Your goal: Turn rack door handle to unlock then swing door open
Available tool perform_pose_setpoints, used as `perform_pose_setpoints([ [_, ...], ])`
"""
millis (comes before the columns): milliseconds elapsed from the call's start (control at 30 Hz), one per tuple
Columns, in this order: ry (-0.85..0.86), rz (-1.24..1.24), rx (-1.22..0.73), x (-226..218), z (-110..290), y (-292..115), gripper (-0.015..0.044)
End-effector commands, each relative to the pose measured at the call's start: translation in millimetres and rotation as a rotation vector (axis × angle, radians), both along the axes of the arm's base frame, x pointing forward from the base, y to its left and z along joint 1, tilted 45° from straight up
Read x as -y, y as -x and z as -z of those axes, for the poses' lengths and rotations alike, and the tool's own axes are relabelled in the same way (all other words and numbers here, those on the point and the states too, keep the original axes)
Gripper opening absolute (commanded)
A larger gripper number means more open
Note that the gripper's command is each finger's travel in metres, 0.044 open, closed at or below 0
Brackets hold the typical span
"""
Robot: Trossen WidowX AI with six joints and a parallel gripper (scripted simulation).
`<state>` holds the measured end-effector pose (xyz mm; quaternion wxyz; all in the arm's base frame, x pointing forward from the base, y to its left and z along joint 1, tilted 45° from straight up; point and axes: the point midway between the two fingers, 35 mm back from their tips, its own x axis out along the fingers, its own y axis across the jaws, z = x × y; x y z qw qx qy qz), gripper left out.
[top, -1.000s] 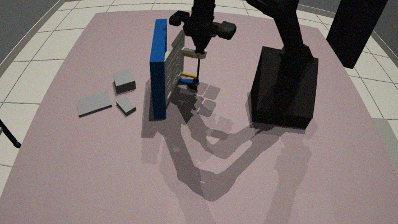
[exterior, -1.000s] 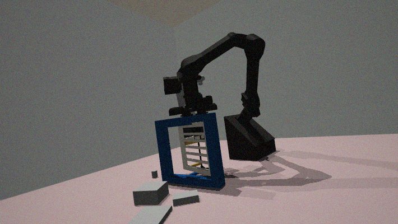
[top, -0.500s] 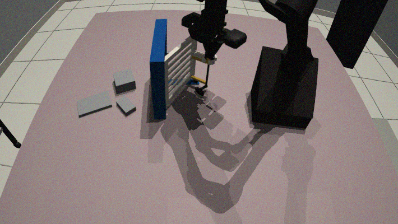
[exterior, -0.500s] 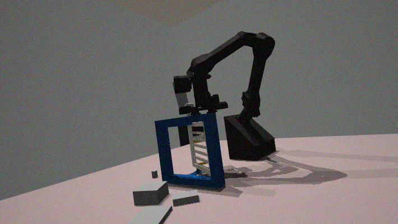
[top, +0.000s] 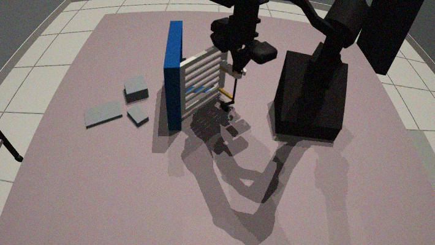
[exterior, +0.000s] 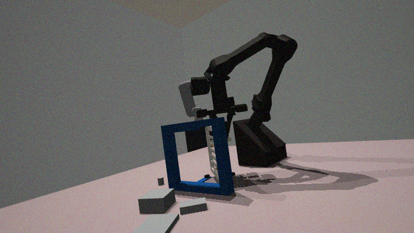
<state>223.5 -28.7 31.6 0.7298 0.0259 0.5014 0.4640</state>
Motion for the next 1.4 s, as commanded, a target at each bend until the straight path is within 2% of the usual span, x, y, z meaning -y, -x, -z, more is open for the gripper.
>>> perform_pose_setpoints([
  [0, -0.007, 0.053, -0.047, -6, -6, 4, 0.0019],
  [1367, -0.048, 0.455, -0.450, -68, -66, 21, 0.0019],
])
